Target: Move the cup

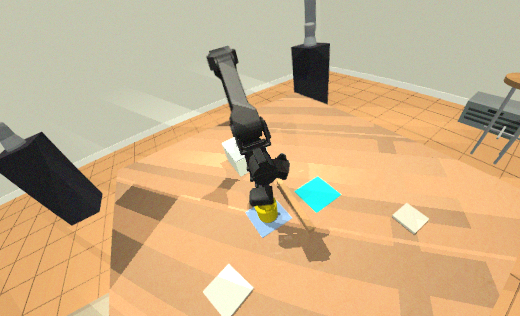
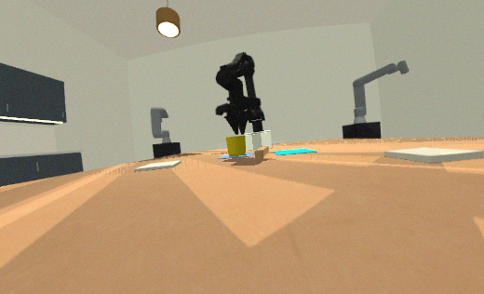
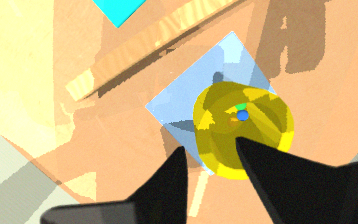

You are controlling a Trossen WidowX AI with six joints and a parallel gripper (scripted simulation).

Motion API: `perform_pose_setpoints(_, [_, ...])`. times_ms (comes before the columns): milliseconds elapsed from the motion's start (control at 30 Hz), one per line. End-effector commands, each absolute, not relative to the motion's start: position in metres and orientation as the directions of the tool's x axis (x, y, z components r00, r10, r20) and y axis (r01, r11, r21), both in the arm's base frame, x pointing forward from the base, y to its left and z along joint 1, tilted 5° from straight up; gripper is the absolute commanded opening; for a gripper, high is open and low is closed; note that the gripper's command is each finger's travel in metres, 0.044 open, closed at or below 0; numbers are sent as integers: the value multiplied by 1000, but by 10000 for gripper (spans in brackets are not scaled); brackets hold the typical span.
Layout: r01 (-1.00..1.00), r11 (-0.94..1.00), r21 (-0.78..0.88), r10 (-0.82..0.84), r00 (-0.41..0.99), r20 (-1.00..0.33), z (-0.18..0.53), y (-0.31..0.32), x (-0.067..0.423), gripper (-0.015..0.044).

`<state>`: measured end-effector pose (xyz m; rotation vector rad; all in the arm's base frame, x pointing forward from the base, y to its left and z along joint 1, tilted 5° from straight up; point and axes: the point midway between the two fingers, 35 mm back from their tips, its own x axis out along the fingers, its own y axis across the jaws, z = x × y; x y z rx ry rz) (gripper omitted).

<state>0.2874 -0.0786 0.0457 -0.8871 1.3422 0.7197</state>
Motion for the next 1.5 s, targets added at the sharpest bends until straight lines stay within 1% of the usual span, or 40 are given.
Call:
perform_pose_setpoints(0, [-861,497,-111,-56,96,-994,34,-79,286,167])
perform_pose_setpoints(633, [-861,497,-111,-56,95,-994,4,-81,288,167])
perform_pose_setpoints(1100, [-861,497,-111,-56,95,-994,3,-81,288,167])
perform_pose_setpoints(1467, [-858,500,-114,-53,101,-993,5,-80,288,93])
